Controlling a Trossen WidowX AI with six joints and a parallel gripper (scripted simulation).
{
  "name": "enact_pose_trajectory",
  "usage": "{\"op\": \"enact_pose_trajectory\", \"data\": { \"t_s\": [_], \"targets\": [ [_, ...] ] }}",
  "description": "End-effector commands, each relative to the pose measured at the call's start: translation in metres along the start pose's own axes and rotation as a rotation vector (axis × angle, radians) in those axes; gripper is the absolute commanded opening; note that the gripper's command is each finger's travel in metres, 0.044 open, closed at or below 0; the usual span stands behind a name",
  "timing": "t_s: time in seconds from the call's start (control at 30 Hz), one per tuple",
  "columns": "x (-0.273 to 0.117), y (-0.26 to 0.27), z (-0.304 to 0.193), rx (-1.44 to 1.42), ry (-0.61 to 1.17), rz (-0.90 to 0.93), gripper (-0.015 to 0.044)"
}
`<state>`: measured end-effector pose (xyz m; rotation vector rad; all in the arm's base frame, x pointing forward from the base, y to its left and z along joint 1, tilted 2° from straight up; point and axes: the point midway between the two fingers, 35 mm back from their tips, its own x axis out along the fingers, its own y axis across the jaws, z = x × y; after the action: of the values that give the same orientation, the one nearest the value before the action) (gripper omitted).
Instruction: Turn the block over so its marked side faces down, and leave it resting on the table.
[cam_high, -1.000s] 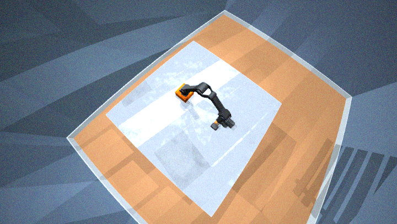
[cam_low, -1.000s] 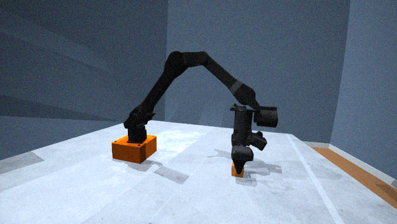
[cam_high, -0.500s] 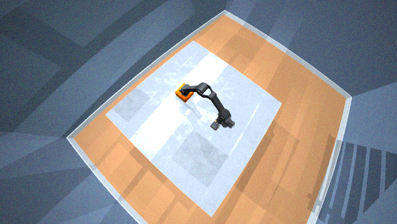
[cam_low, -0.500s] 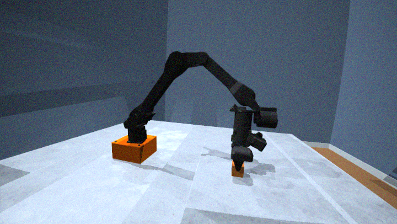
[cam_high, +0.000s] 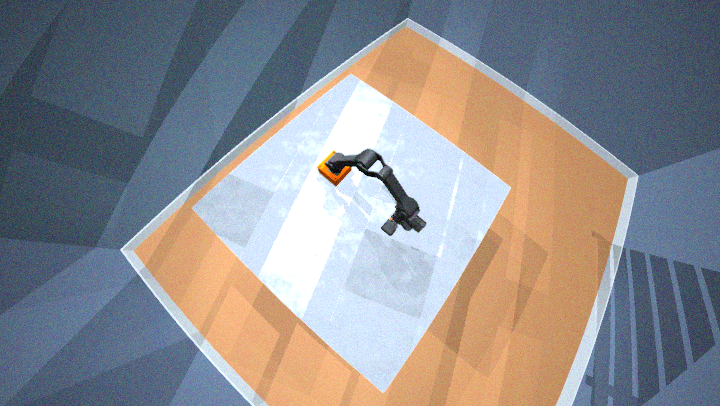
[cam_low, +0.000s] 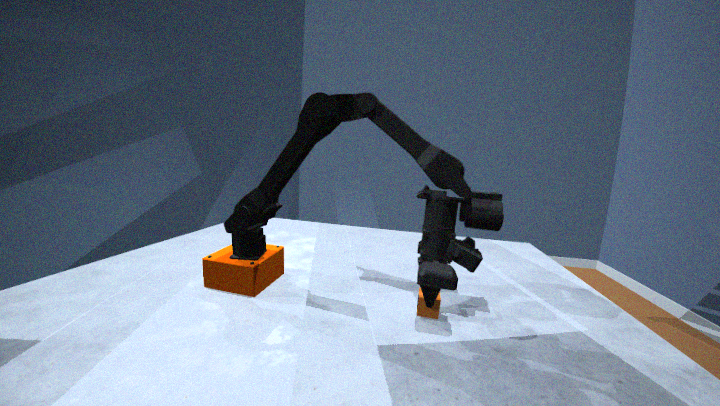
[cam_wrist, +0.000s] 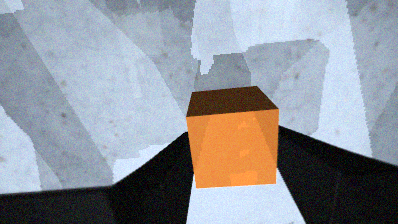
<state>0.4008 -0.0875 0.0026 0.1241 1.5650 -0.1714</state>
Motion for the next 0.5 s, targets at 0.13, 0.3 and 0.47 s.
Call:
{"op": "enact_pose_trajectory", "data": {
  "t_s": [0.13, 0.3, 0.47],
  "targets": [
    [-0.0227, -0.0006, 0.0032, -0.001, -0.020, -0.003, 0.0000],
    [-0.0199, -0.0005, 0.0049, -0.001, -0.069, -0.003, 0.0000],
    [-0.0166, -0.0005, 0.0066, -0.001, -0.140, -0.002, 0.0000]
  ]
}}
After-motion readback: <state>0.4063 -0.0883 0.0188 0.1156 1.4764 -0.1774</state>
